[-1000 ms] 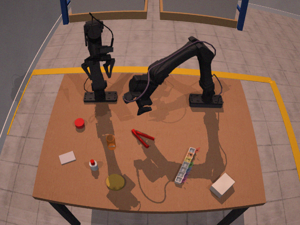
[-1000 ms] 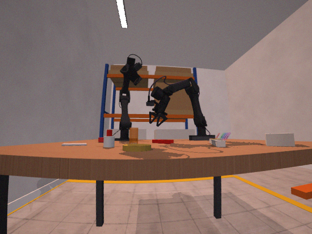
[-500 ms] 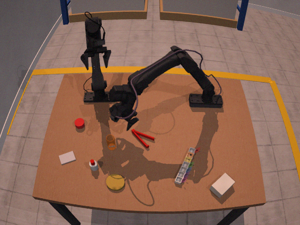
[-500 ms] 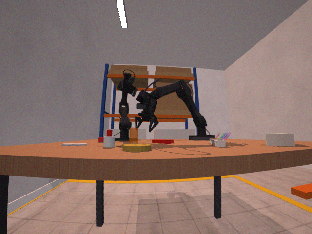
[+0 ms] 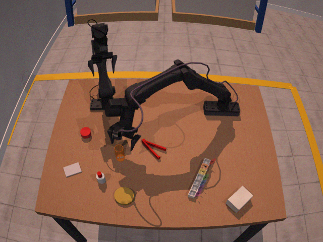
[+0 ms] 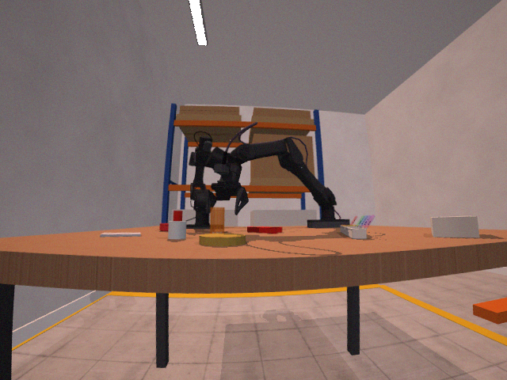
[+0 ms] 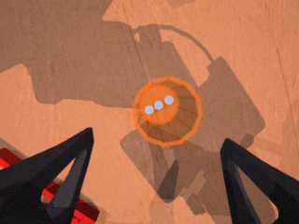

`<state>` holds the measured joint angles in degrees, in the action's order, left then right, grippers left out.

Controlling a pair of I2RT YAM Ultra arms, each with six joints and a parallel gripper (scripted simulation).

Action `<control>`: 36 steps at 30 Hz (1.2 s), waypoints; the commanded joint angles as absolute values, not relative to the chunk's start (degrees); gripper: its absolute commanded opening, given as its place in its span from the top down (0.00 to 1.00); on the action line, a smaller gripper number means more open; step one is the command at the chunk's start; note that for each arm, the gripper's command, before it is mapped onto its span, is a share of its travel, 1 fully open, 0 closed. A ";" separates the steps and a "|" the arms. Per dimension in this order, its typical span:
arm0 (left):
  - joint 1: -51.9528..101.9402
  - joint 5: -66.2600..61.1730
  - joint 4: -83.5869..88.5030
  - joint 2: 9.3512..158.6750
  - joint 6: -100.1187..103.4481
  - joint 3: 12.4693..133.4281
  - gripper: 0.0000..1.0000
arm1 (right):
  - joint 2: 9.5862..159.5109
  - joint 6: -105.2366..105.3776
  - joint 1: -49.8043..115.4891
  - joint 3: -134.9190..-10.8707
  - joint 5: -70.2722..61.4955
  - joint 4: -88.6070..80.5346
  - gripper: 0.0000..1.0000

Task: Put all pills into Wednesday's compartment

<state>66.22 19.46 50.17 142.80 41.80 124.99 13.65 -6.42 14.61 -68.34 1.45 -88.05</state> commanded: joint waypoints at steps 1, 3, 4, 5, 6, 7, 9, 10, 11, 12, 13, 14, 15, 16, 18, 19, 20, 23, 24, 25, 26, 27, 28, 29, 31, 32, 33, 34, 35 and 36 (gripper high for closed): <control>68.79 25.08 53.54 141.14 43.54 131.01 0.00 | 9.97 -2.54 15.60 -65.54 2.60 -89.48 0.00; 69.02 26.11 55.58 141.56 44.43 132.95 0.00 | 8.58 -2.03 15.77 -64.78 2.70 -89.63 0.00; 68.99 26.47 56.43 141.93 44.65 133.70 0.00 | 8.13 -1.98 15.84 -64.57 2.73 -89.72 0.00; 68.63 26.58 57.07 142.31 44.74 134.44 0.00 | 7.97 -2.45 15.92 -64.55 2.74 -89.82 0.00; 68.62 26.10 57.14 142.85 44.85 134.86 0.00 | 7.88 -2.51 15.95 -64.55 2.74 -89.74 0.00; 68.27 25.94 57.44 143.15 44.42 135.49 0.00 | 7.85 -2.50 15.96 -64.57 2.75 -89.78 0.00; 68.27 25.84 57.76 143.42 44.42 136.05 0.00 | 7.83 -2.49 15.97 -64.58 2.75 -89.81 0.00; 68.27 25.85 57.90 143.49 44.45 136.21 0.00 | 7.83 -2.48 15.98 -64.58 2.75 -89.81 0.00; 68.27 25.85 57.90 143.49 44.45 136.21 0.00 | 7.83 -2.48 15.98 -64.58 2.75 -89.81 0.00; 68.27 25.85 57.90 143.49 44.45 136.21 0.00 | 7.83 -2.48 15.98 -64.58 2.75 -89.81 0.00; 68.34 25.86 58.10 143.60 44.51 136.42 0.00 | 7.83 -2.47 16.00 -64.58 2.76 -89.81 0.00; 68.34 25.86 58.15 143.64 44.52 136.48 0.00 | 7.83 -2.47 16.00 -64.58 2.76 -89.81 0.00; 68.34 25.86 58.19 143.66 44.53 136.53 0.00 | 7.83 -2.47 16.00 -64.58 2.76 -89.81 0.00; 68.34 25.86 58.22 143.69 44.54 136.56 0.00 | 8.33 -2.46 16.02 -65.21 2.77 -89.83 0.00; 68.34 25.86 58.27 143.72 44.55 136.62 0.00 | 8.33 -2.46 16.02 -65.21 2.77 -89.83 0.00; 68.34 25.86 58.28 143.73 44.56 136.64 0.00 | 8.33 -2.46 16.02 -65.21 2.77 -89.83 0.00; 68.34 25.86 58.30 143.74 44.57 136.65 0.00 | 8.33 -2.45 16.02 -65.21 2.77 -89.83 0.00; 68.34 25.86 58.33 143.76 44.57 136.68 0.00 | 8.33 -2.45 16.02 -65.21 2.78 -89.83 0.00; 68.34 25.86 58.33 143.76 44.58 136.68 0.00 | 8.33 -2.45 16.02 -65.21 2.78 -89.83 0.00; 68.34 25.86 58.33 143.76 44.58 136.68 0.00 | 8.33 -2.45 16.02 -65.21 2.78 -89.83 0.00; 68.34 25.86 58.33 143.76 44.58 136.69 0.00 | 8.33 -2.45 16.02 -65.21 2.78 -89.83 0.00; 68.34 25.86 58.34 143.76 44.58 136.69 0.00 | 8.33 -2.45 16.02 -65.21 2.78 -89.83 0.00; 68.34 25.86 58.34 143.76 44.58 136.69 0.00 | 8.33 -2.45 16.02 -65.21 2.78 -89.83 0.00; 68.34 25.86 58.34 143.76 44.58 136.69 0.00 | 8.33 -2.45 16.02 -65.21 2.78 -89.83 0.00; 68.34 25.86 58.34 143.76 44.58 136.69 0.00 | 8.33 -2.45 16.02 -65.21 2.78 -89.83 0.00; 68.34 25.86 58.34 143.76 44.58 136.69 0.00 | 8.33 -2.45 16.02 -65.21 2.78 -89.83 0.00; 68.34 25.79 58.16 143.77 44.61 136.71 0.11 | 8.33 -2.45 16.02 -65.21 2.78 -89.83 0.00; 68.00 25.64 57.67 143.63 45.08 136.53 0.23 | 8.33 -2.45 16.02 -65.21 2.78 -89.83 0.00; 67.49 25.52 57.28 143.41 45.14 136.27 0.34 | 8.33 -2.45 16.02 -65.21 2.78 -89.83 0.00; 66.53 25.26 56.57 142.55 45.17 135.66 0.35 | 8.33 -2.45 16.02 -65.21 2.78 -89.83 0.00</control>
<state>68.64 24.95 56.95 143.79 44.36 134.87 8.43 -2.98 15.31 -65.87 2.26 -89.30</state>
